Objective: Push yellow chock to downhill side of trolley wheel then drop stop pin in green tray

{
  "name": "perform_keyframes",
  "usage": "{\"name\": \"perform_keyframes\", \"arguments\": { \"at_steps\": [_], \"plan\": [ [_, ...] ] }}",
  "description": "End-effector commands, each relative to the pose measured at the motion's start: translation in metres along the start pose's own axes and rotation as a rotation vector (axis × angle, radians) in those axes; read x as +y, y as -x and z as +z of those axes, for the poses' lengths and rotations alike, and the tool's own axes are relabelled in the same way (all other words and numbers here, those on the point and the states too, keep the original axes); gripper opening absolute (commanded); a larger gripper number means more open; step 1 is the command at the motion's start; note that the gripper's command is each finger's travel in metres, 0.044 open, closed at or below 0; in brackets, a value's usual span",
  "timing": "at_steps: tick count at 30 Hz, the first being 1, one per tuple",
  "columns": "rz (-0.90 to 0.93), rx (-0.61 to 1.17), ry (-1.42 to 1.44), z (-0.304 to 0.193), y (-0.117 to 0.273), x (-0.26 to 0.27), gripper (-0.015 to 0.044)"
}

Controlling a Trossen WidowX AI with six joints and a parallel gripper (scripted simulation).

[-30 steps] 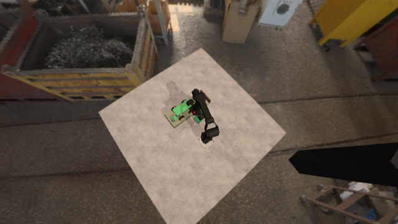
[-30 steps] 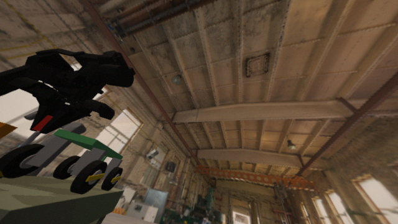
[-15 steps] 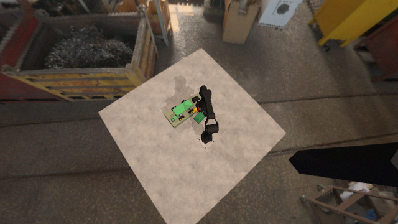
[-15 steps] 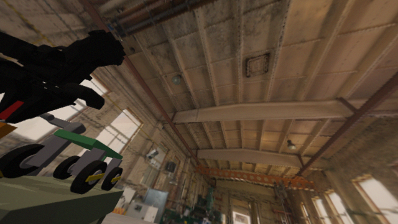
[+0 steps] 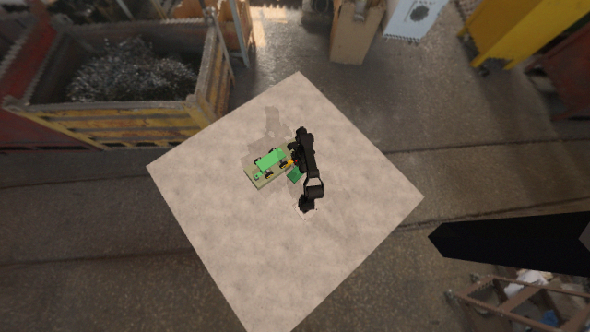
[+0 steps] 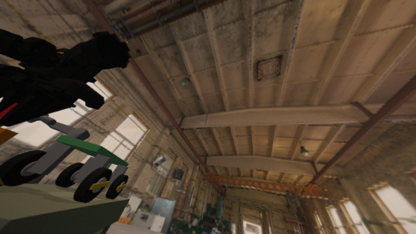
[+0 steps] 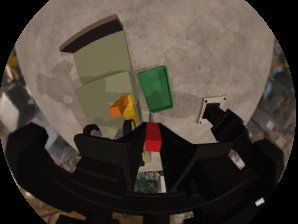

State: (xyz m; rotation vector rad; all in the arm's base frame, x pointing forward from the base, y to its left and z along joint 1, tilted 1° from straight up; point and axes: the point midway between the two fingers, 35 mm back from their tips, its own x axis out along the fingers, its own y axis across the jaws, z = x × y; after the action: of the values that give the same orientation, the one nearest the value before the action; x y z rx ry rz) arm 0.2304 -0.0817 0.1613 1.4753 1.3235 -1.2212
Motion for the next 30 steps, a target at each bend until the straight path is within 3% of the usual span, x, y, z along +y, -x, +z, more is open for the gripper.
{"name": "perform_keyframes", "arguments": {
  "at_steps": [1,30],
  "plan": [
    [0.017,-0.029,-0.130,-0.0014,0.0008,-0.0004,0.0000],
    [0.141,-0.164,-0.979,-0.0074,0.0000,-0.0012,0.0000]
  ]
}}
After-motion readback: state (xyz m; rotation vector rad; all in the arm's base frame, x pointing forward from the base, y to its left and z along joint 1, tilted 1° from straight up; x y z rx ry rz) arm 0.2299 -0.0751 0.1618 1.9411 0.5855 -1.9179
